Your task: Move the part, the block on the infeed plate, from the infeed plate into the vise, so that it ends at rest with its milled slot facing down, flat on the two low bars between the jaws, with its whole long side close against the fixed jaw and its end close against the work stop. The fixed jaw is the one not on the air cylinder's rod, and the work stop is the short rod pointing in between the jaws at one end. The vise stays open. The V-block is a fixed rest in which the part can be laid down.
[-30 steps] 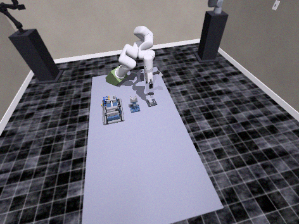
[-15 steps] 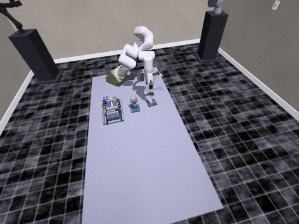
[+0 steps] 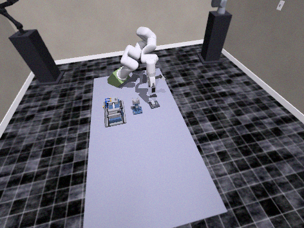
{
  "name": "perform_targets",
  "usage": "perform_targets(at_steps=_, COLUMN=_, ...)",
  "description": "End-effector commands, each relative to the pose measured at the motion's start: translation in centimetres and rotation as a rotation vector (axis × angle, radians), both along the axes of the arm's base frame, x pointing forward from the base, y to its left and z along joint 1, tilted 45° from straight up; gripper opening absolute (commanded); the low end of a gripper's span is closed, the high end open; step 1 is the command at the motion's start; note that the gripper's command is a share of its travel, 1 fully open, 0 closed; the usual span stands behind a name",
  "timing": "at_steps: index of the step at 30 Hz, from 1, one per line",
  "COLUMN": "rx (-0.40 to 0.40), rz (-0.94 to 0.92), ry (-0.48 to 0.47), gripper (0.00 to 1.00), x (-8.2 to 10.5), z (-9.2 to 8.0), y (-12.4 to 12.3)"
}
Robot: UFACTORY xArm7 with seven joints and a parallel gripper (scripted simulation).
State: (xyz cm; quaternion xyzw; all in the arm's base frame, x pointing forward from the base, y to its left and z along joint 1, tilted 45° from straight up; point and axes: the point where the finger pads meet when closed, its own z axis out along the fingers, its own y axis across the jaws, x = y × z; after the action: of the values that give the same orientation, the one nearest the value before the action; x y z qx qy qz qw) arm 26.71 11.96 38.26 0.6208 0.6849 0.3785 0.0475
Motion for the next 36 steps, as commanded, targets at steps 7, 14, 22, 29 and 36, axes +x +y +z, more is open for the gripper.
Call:
perform_targets(at_steps=7, rx=0.001, rz=0.0, ry=-0.004, gripper=0.89, x=0.9, z=-0.9, y=0.7)
perform_targets(at_steps=14, rx=0.001, rz=0.0, ry=-0.004, gripper=0.89, x=1.7, z=-2.0, y=1.4)
perform_targets(at_steps=22, rx=0.001, rz=0.0, ry=-0.004, gripper=0.89, x=2.5, z=-3.0, y=2.1)
perform_targets(at_steps=29, rx=0.001, rz=0.0, ry=-0.004, gripper=0.89, x=3.5, z=-4.3, y=2.9)
perform_targets(at_steps=36, rx=0.001, rz=0.0, ry=-0.004, gripper=0.89, x=4.2, z=-5.2, y=3.5)
